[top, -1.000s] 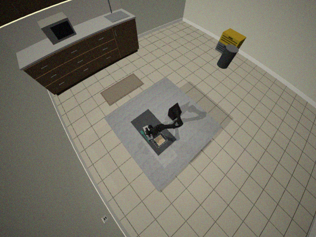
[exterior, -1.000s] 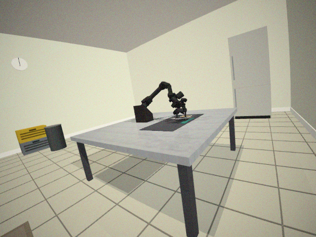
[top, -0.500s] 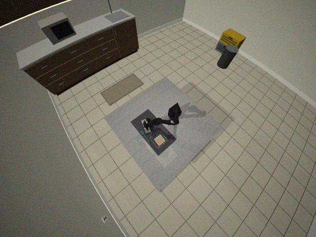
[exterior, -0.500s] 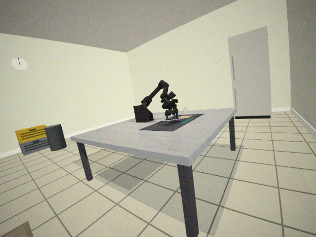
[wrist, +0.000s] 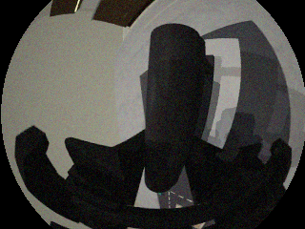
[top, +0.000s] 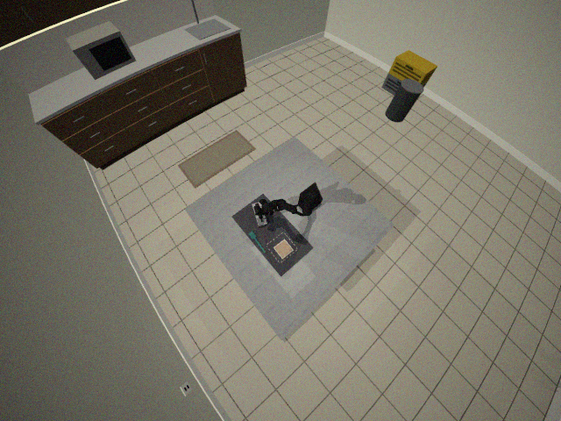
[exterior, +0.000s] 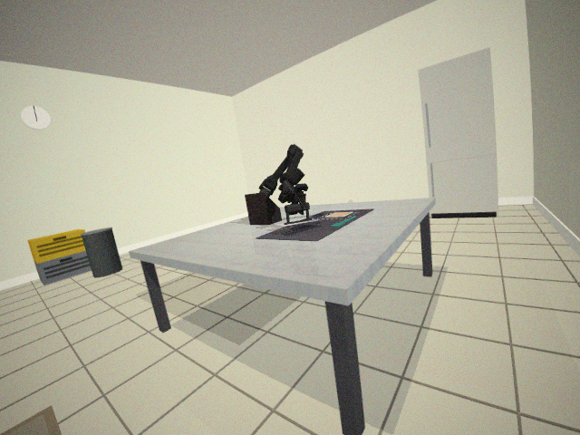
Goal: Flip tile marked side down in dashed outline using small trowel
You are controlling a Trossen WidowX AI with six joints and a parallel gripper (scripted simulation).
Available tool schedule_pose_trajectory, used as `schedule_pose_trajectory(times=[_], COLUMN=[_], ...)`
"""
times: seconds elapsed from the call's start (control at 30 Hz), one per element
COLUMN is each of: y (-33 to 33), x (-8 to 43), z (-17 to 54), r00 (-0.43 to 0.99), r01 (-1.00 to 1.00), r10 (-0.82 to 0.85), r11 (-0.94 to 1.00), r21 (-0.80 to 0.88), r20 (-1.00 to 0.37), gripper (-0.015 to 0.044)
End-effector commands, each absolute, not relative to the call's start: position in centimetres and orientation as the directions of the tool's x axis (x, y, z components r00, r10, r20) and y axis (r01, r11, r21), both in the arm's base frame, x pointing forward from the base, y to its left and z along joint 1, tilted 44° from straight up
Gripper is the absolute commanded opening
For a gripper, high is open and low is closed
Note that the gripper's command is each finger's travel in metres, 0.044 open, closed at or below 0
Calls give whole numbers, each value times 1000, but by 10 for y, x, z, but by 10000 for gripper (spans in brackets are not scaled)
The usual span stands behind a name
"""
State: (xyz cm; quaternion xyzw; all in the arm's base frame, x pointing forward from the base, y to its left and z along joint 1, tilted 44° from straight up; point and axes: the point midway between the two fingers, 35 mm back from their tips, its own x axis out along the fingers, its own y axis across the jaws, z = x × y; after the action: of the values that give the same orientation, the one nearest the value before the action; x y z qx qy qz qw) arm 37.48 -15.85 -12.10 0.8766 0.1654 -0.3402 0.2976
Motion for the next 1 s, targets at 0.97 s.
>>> schedule_pose_trajectory(times=[0.97], y=[-172], x=[284], z=[-173], r00=[736], r01=[415], r10=[62], r11=[-828], r21=[377], r20=[-674], gripper=[0])
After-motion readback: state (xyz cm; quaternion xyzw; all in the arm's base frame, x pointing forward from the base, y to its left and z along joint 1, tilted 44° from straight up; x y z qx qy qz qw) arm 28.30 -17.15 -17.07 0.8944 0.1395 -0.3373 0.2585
